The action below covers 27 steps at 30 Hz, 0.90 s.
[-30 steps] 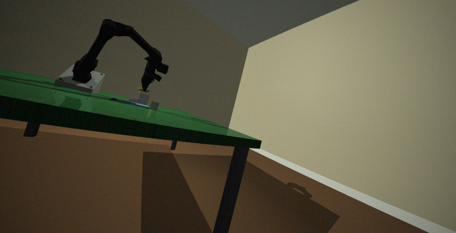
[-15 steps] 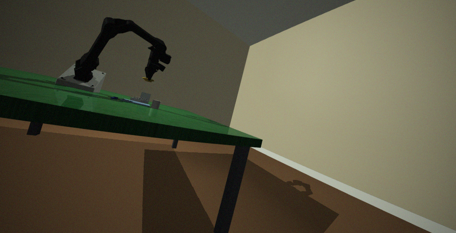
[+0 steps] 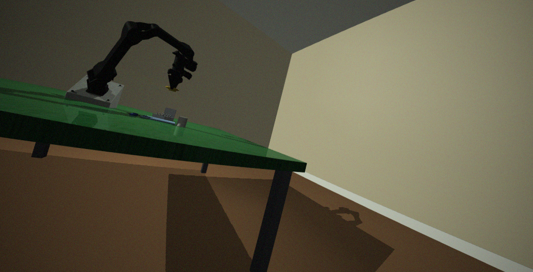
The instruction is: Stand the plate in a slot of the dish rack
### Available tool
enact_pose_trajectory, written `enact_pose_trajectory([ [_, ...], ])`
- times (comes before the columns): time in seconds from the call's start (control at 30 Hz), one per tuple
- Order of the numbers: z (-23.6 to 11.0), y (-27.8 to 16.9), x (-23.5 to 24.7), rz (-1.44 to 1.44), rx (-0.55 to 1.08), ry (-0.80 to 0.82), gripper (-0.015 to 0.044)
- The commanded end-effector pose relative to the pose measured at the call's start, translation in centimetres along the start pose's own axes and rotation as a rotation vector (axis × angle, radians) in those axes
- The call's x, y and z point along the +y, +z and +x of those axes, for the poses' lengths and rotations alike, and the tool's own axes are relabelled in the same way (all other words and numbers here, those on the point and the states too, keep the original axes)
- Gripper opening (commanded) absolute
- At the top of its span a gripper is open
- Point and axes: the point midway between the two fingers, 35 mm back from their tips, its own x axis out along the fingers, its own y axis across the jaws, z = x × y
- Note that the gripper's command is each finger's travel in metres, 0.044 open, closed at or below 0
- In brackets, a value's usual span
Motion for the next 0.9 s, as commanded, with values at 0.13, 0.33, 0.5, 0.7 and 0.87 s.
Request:
enact_pose_trajectory([
  [0.13, 0.5, -3.0, 4.2, 0.237, 0.045, -0.037, 0.0000],
  [0.33, 0.6, -3.9, 5.2, 0.315, 0.051, -0.055, 0.0000],
  [0.5, 1.0, -4.0, 5.2, 0.289, 0.076, -0.039, 0.0000],
  [0.7, 2.9, -4.4, 5.4, 0.186, 0.166, 0.040, 0.0000],
  [0.87, 4.3, -4.8, 5.6, 0.101, 0.226, 0.119, 0.0000],
])
